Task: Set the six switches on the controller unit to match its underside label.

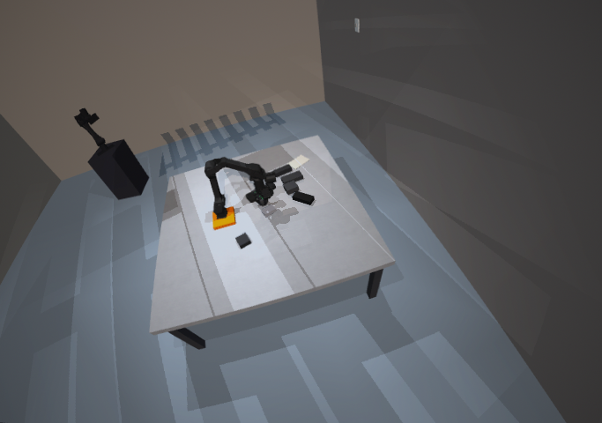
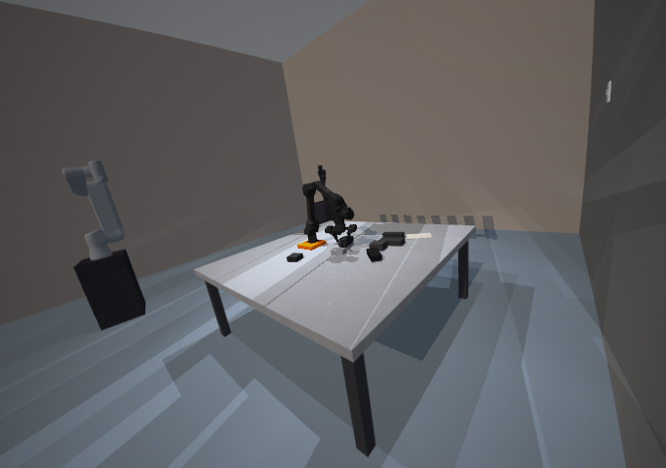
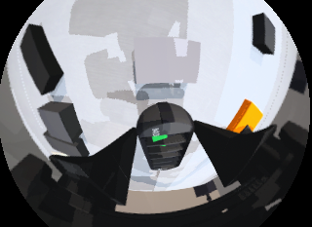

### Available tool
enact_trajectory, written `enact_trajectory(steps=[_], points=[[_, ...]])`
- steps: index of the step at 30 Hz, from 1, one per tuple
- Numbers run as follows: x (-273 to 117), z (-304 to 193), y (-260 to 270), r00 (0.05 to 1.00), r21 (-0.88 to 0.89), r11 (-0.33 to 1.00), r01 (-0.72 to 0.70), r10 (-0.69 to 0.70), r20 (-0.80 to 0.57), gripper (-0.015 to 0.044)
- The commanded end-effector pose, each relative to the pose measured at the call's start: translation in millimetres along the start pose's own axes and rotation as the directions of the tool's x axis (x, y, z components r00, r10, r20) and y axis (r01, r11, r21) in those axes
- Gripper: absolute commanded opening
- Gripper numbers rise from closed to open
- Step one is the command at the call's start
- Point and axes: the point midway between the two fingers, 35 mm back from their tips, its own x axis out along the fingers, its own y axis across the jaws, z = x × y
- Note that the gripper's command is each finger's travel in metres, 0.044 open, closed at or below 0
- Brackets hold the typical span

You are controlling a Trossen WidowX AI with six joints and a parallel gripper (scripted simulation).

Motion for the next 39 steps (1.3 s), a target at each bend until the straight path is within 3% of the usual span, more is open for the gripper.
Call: enact_trajectory(steps=[1, 39], points=[[-6.2, -2.2, 2.4, 1.0, 0.0, 1.0, -0.012, 0.012, 0.009, 0.0336], [-28.1, -25.0, 2.4, 0.996, 0.0, 1.0, -0.012, 0.012, 0.083, 0.0336]])
